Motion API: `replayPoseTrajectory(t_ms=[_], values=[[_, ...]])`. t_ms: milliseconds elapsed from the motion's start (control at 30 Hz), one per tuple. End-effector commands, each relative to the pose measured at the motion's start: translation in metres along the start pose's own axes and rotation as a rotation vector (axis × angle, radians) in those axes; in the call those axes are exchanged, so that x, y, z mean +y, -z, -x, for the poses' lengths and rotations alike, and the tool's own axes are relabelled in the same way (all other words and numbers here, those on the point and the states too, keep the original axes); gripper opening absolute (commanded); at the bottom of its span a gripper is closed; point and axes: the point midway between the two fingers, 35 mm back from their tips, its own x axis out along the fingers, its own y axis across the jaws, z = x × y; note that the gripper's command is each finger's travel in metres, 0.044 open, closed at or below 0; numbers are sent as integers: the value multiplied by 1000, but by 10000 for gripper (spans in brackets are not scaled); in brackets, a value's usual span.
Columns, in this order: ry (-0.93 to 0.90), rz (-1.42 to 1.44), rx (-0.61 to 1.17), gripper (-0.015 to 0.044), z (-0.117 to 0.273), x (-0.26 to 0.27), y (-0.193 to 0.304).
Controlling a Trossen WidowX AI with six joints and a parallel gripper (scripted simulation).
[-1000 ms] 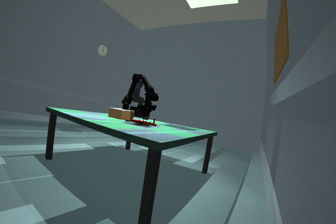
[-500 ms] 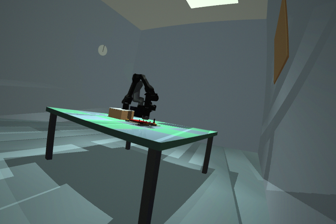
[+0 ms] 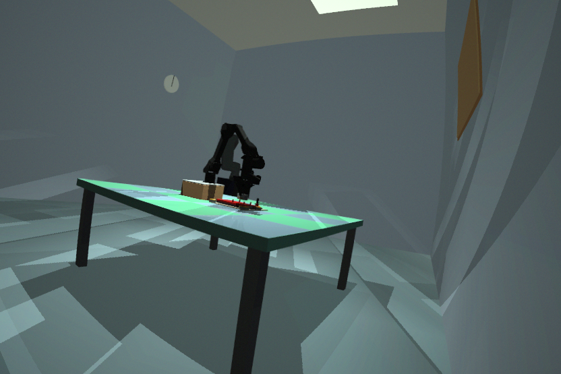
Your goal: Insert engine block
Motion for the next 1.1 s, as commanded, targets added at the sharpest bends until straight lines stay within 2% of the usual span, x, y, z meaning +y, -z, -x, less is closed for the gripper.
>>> replayPoseTrajectory(t_ms=[0, 300, 633, 1067], values=[[1, 39, 0, 159, 0, 0, 0], [1, 142, 0, 159, -2, 0, 0], [1, -64, 0, 159, -4, 0, 0], [1, 62, 0, 159, -6, 0, 0]])
